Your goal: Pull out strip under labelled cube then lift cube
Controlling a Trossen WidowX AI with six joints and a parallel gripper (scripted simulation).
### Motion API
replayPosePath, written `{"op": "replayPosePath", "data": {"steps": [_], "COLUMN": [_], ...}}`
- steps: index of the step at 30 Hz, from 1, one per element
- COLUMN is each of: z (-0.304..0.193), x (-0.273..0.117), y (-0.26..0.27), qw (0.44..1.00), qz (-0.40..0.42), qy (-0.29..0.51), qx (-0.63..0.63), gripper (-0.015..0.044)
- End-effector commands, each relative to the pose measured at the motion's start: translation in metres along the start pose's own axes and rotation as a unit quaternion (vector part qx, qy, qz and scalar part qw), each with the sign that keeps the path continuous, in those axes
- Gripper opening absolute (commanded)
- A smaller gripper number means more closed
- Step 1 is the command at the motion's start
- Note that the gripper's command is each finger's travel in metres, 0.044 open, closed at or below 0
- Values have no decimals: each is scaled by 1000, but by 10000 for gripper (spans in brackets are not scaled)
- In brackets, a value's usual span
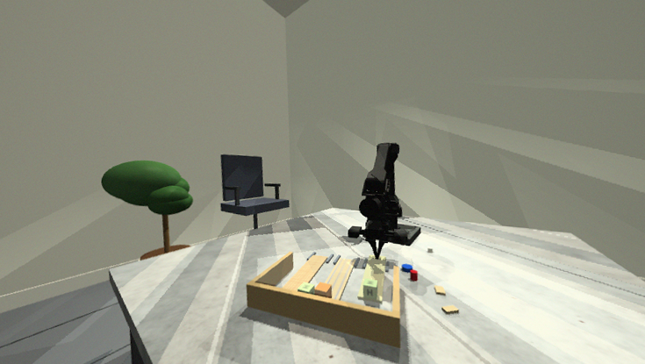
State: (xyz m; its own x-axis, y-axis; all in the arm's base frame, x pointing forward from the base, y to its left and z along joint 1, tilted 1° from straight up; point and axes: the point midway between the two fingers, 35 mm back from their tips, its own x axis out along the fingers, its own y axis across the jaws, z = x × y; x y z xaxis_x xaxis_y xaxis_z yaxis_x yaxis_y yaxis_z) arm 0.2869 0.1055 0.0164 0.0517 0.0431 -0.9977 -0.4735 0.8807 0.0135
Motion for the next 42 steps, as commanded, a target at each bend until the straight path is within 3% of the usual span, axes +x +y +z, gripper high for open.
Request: {"op": "replayPosePath", "data": {"steps": [1, 42], "z": [-16, -70], "x": [6, 5], "y": [1, 2], "qw": [1000, 1000], "qz": [1, 1], "qy": [16, 18], "qx": [-3, -3], "gripper": [0, 0]}}
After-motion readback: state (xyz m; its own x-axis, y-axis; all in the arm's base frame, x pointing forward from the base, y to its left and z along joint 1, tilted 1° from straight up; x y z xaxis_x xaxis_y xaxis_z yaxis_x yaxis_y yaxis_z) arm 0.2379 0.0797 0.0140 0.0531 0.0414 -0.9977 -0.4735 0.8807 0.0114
